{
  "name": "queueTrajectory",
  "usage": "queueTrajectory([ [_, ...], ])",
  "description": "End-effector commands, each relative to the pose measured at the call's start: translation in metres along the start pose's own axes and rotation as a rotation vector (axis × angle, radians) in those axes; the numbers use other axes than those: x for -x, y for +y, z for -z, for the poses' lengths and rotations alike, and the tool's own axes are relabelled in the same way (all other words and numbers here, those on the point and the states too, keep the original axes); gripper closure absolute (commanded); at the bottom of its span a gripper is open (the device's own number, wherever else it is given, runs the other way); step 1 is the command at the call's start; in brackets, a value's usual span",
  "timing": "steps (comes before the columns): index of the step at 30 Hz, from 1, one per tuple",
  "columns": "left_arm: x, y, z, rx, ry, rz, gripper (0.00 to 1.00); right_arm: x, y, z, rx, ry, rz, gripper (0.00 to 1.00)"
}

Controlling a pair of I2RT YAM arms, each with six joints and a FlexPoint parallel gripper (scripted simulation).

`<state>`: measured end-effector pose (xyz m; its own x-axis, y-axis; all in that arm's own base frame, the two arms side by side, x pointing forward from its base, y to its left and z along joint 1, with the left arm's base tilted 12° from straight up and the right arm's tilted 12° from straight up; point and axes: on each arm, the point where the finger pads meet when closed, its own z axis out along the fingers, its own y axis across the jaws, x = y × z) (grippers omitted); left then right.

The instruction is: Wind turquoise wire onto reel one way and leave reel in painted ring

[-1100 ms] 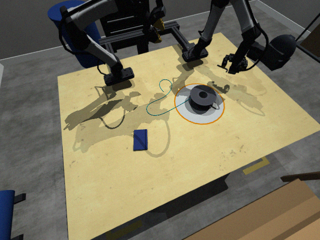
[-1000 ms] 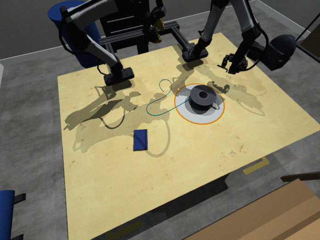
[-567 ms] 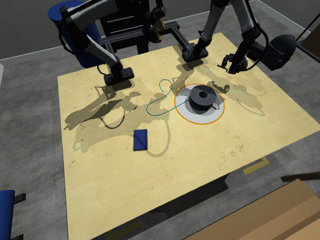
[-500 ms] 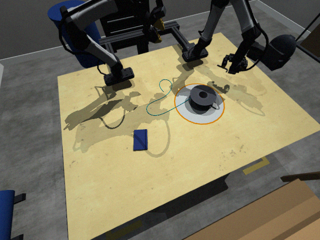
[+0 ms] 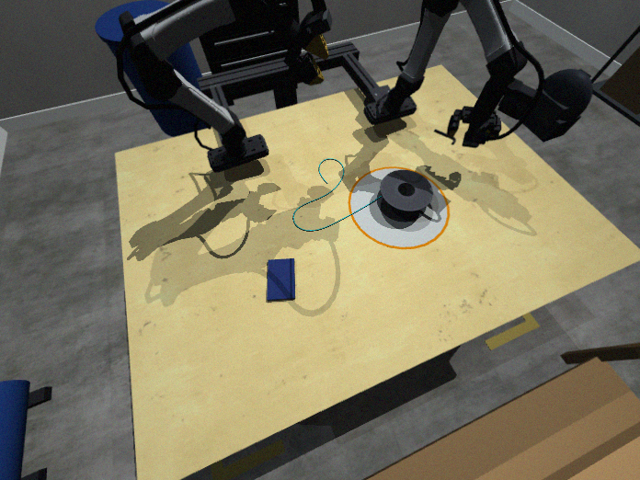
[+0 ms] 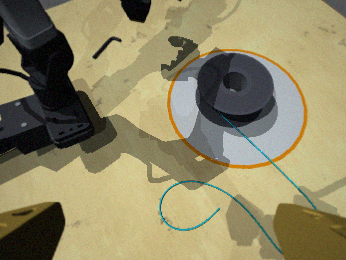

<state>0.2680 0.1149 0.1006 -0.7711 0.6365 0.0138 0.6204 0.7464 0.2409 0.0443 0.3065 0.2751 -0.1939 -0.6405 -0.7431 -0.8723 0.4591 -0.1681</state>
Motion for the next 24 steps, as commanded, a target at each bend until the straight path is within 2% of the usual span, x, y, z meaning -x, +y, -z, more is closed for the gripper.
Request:
queueTrajectory([
  [1, 0.007, 0.014, 0.022, 0.058, -0.049, 0.052, 0.0, 0.018, -0.001, 0.017, 0.04, -0.044, -0.016, 0.0],
  [8, 0.021, 0.047, 0.082, 0.19, -0.174, 0.212, 0.0, 0.046, 0.001, 0.051, 0.143, -0.117, -0.024, 0.0],
  [16, 0.027, 0.078, 0.191, 0.366, -0.411, 0.452, 0.0, 0.084, -0.005, 0.115, 0.299, -0.25, -0.022, 0.0],
  [18, 0.027, 0.078, 0.191, 0.366, -0.411, 0.452, 0.0, 0.084, -0.005, 0.115, 0.299, -0.25, -0.022, 0.0],
  [24, 0.017, 0.08, 0.288, 0.478, -0.64, 0.63, 0.0, 0.107, -0.016, 0.173, 0.42, -0.377, -0.007, 0.0],
])
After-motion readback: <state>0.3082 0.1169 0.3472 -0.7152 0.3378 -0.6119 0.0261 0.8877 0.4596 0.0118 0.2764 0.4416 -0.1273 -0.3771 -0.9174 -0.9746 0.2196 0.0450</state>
